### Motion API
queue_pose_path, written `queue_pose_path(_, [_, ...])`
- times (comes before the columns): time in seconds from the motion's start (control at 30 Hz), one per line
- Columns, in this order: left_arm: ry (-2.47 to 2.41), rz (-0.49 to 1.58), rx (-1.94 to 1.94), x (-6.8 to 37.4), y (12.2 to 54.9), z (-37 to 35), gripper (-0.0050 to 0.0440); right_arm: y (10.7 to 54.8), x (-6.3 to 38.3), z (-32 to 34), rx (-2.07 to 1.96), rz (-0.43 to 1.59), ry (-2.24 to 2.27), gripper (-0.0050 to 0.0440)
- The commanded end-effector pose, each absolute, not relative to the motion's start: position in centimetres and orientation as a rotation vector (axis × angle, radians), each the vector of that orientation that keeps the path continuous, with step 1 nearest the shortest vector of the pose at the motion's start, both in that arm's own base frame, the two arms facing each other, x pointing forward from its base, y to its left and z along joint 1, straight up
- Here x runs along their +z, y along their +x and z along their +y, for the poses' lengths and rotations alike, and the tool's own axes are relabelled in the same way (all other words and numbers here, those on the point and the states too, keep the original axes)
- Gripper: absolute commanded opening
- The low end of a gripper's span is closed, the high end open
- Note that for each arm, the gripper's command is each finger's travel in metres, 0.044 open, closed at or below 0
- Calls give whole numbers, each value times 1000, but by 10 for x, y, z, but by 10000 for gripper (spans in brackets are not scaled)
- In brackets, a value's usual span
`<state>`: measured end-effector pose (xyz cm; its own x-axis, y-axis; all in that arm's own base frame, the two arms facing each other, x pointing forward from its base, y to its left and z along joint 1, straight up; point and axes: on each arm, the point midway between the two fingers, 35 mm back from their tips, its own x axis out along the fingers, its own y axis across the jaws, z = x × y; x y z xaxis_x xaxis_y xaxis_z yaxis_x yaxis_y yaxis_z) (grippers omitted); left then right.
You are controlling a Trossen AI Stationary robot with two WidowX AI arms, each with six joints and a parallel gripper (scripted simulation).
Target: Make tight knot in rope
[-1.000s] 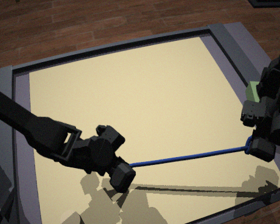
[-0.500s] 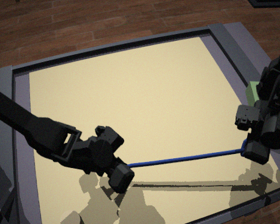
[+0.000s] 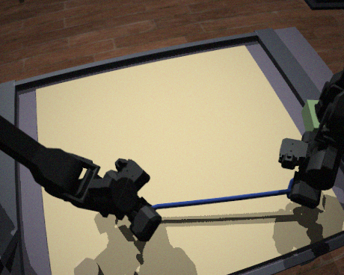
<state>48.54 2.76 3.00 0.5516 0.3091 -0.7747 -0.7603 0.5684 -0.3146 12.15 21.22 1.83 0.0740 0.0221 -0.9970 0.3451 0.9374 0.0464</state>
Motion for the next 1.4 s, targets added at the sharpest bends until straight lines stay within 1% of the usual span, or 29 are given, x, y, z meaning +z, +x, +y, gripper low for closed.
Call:
queue_pose_path(0.0, [-686,786,693,21,473,18,45,103,14,210,-231,1552,258,30])
queue_pose_path(1.03, [-686,786,693,21,473,18,45,103,14,210,-231,1552,258,30])
queue_pose_path(1.13, [-686,786,693,21,473,18,45,103,14,210,-231,1552,258,100])
queue_pose_path(1.37, [-686,786,693,21,473,18,45,103,14,210,-231,1552,258,100])
